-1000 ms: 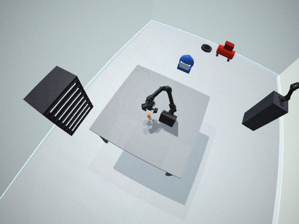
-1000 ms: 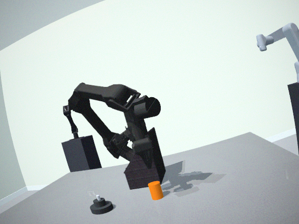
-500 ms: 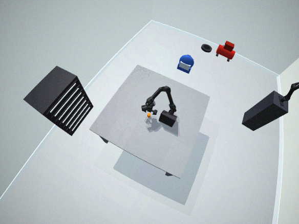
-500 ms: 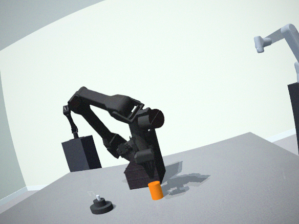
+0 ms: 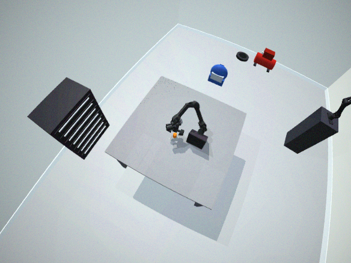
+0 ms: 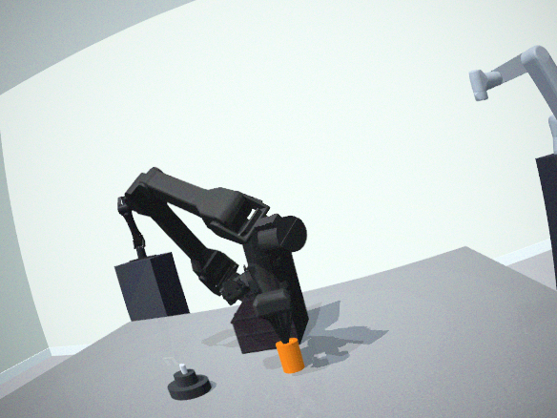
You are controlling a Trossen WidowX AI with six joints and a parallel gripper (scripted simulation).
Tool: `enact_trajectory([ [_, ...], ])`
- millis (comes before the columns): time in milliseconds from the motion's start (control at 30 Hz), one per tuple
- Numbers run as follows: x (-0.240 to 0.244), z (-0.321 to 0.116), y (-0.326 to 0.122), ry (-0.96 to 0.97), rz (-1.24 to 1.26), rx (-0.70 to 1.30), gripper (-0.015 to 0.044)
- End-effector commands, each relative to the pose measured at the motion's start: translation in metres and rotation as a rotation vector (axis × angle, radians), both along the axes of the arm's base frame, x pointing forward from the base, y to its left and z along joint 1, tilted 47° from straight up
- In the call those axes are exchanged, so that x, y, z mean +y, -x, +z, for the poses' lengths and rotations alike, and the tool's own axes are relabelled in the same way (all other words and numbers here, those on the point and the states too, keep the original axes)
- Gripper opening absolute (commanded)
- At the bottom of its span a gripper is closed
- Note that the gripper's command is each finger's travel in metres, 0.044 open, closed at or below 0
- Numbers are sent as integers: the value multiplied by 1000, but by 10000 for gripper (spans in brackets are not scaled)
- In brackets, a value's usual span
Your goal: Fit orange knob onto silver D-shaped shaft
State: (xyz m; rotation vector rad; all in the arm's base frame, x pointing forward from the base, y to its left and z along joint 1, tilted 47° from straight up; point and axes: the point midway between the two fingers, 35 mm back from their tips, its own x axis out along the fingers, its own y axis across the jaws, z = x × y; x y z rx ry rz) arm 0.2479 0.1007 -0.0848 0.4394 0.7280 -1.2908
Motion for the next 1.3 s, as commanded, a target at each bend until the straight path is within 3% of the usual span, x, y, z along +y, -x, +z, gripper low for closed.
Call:
enact_trajectory([
  [0,-8,-6,2,13,3,15,440],
  [1200,-49,-43,-3,15,-5,7,440],
  [1267,-49,-43,-3,15,-5,7,388],
])
